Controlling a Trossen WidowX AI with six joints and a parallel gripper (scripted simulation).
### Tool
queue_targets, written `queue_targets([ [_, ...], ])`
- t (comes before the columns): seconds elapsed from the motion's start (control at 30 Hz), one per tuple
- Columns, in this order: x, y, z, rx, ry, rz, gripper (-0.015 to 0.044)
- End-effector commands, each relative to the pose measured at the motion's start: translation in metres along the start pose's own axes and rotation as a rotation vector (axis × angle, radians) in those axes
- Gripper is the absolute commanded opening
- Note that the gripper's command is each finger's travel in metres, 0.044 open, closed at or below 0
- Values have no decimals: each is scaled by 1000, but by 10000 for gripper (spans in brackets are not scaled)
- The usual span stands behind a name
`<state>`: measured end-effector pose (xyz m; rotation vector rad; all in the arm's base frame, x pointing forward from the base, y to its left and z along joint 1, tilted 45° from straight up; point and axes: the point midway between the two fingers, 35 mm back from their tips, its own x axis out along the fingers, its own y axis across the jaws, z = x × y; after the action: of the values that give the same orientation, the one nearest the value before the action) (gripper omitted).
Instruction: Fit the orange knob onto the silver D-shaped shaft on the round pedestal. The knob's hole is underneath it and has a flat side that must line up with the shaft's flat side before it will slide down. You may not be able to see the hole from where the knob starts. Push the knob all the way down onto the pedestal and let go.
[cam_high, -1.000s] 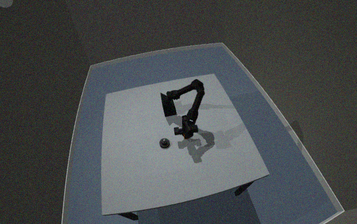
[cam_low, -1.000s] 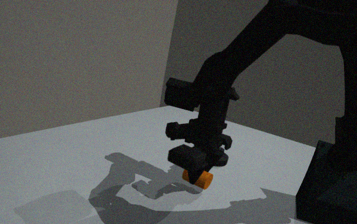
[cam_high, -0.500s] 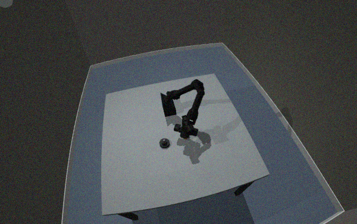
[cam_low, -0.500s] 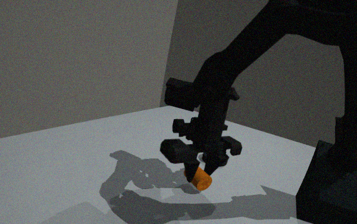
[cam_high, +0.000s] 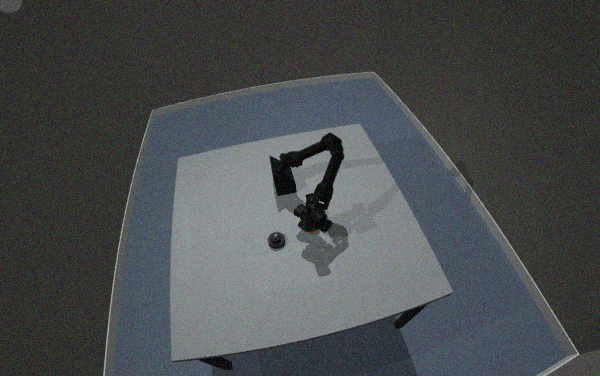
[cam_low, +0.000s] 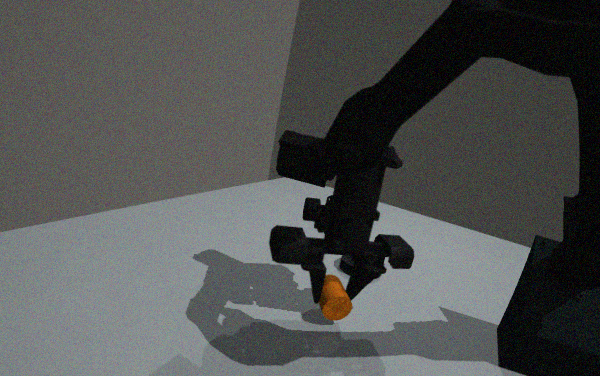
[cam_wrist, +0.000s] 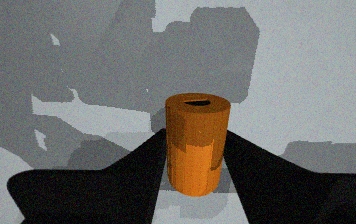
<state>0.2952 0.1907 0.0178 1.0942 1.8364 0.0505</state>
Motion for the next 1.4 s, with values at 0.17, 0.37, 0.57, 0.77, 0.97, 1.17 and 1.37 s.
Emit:
queue_targets([
  [0.17,-1,0,0,271,1,2,180],
  [0.37,-1,0,0,300,1,2,180],
  [0.57,-1,0,0,504,1,2,180],
  [0.77,-1,0,0,714,2,1,180],
  [0.97,-1,0,0,801,2,1,180],
  [1.17,-1,0,0,923,2,1,180],
  [1.37,-1,0,0,1133,2,1,180],
])
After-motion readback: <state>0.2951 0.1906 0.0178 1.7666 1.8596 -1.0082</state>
